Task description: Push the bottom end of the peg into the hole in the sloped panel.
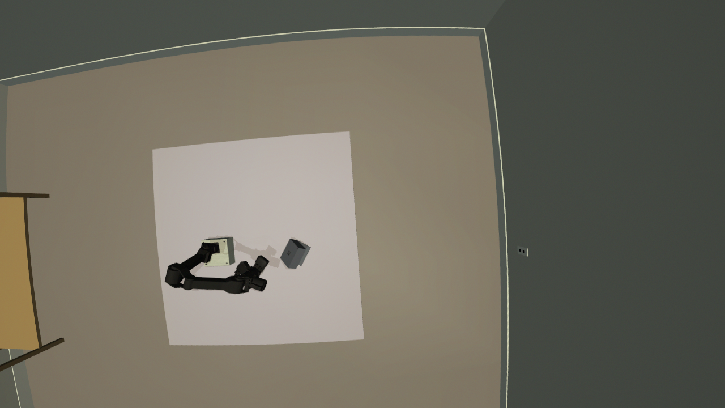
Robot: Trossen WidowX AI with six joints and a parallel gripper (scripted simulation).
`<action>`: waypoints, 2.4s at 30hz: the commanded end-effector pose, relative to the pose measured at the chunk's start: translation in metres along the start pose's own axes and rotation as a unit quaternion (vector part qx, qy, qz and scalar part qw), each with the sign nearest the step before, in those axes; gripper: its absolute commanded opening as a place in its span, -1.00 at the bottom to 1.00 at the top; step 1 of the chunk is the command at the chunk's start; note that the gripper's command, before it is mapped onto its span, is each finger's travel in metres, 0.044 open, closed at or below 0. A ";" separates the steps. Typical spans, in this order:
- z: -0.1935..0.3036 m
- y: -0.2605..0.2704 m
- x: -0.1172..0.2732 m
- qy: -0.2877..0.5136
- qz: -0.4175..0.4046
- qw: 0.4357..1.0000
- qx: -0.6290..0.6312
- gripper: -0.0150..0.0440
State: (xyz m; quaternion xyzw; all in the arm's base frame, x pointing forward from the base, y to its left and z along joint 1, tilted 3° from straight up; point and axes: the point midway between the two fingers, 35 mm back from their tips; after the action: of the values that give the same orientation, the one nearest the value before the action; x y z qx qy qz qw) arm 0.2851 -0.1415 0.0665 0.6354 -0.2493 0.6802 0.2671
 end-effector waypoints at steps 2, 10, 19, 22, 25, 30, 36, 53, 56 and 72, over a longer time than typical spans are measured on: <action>0.001 0.000 0.029 0.007 0.001 1.000 0.000 -0.49; -0.002 -0.001 0.044 0.008 0.000 1.000 0.001 -0.49; 0.000 -0.010 0.044 0.029 -0.008 1.000 0.009 -0.49; 0.000 -0.013 0.045 0.037 -0.011 0.999 0.012 -0.49; 0.001 -0.016 0.045 0.045 -0.013 0.999 0.015 -0.49; 0.001 -0.022 0.046 0.059 -0.017 0.998 0.020 -0.49; 0.002 -0.029 0.047 0.076 -0.021 0.997 0.025 -0.49; 0.003 -0.049 0.050 0.124 -0.027 0.991 0.038 -0.49; 0.003 -0.052 0.051 0.133 -0.028 0.990 0.040 -0.49; 0.001 -0.072 0.056 0.179 -0.027 0.982 0.049 -0.49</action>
State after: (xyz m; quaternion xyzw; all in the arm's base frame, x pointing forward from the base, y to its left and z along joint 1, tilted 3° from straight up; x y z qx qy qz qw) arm 0.3314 -0.0902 0.1223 0.5306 -0.1494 0.7818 0.2915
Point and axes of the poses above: the point midway between the two fingers, 35 mm back from their tips, its own x axis back along the fingers, its own y axis across the jaws, z = x × y, and after that the axes turned 1 degree about -x, right-handed
